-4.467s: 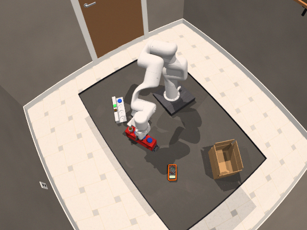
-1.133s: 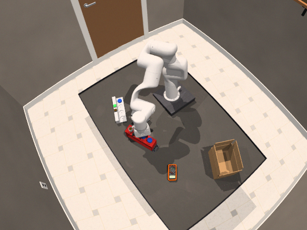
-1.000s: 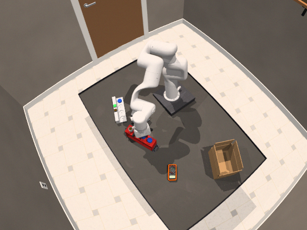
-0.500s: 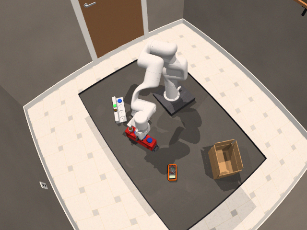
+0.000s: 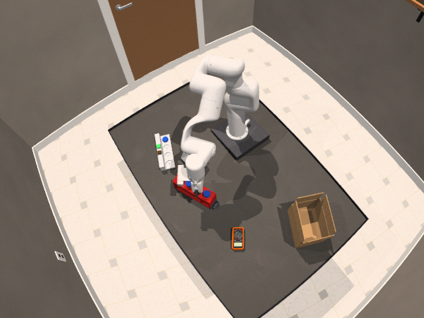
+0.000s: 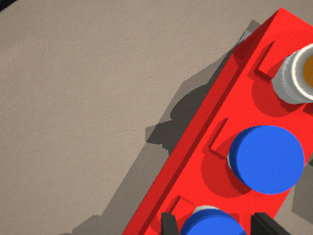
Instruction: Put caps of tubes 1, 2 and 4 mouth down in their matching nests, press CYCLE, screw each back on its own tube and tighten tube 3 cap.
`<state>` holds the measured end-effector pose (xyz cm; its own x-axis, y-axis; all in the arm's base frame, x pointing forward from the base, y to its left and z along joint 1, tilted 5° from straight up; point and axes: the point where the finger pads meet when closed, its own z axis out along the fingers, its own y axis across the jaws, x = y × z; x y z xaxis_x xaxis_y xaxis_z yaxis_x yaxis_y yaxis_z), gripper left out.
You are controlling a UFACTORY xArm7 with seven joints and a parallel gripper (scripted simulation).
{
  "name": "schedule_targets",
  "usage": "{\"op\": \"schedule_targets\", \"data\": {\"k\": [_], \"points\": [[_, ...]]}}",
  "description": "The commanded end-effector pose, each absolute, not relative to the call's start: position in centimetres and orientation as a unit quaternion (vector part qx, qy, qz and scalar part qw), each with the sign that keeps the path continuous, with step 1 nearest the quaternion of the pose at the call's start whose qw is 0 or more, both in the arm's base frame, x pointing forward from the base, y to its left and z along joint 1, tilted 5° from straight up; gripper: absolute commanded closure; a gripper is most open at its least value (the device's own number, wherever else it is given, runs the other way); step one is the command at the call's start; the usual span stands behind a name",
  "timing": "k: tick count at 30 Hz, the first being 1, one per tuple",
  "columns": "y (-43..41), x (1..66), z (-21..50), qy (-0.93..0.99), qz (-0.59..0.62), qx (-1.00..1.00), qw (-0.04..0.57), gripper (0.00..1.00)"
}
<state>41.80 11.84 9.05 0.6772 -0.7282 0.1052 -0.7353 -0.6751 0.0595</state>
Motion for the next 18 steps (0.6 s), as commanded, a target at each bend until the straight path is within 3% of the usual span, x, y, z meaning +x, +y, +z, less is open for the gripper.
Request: {"op": "schedule_targets", "data": {"k": [1,9,10,18], "points": [[11.92,41.96,9.23,-0.286,0.016,0.957,0.039,0.54],[11.91,41.97,9.23,-0.286,0.016,0.957,0.039,0.54],[11.91,41.97,9.23,-0.286,0.016,0.957,0.039,1.00],[11.91,41.97,9.23,-0.286,0.016,0.957,0.039,1.00]]}}
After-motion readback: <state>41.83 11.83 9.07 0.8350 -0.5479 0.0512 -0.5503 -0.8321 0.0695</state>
